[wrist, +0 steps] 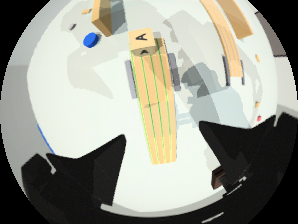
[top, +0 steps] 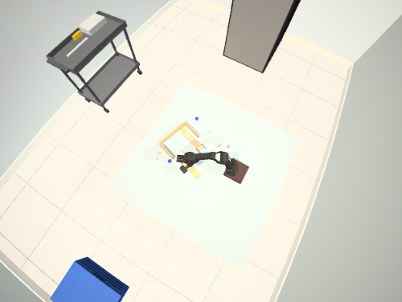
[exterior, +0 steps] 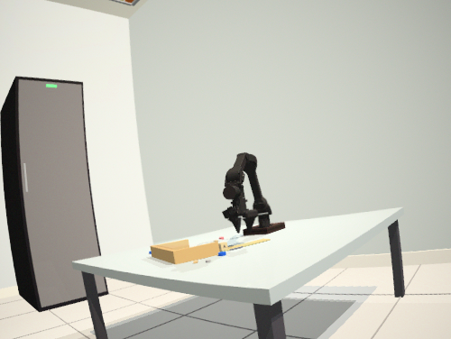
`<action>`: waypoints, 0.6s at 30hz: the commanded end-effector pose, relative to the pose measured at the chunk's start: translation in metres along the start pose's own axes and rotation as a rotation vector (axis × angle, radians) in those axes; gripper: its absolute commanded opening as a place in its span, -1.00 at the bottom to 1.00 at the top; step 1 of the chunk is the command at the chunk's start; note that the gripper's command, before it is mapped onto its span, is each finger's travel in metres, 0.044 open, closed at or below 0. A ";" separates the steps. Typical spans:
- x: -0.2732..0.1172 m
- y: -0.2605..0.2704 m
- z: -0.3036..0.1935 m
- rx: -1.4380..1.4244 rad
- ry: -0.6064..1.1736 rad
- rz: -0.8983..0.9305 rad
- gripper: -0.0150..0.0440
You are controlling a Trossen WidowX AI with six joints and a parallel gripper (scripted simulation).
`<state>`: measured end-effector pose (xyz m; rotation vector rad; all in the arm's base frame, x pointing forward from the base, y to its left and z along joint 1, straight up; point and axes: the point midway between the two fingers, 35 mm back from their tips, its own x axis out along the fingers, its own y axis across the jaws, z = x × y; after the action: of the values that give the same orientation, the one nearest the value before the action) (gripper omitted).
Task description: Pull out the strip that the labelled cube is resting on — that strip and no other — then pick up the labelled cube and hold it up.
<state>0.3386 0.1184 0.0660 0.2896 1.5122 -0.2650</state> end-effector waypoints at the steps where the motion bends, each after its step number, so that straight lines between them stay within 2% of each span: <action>1: -0.002 0.000 0.016 -0.003 0.004 0.002 1.00; 18: -0.010 0.003 0.075 -0.003 -0.001 0.002 1.00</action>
<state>0.3976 0.0983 0.0774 0.2883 1.5072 -0.2660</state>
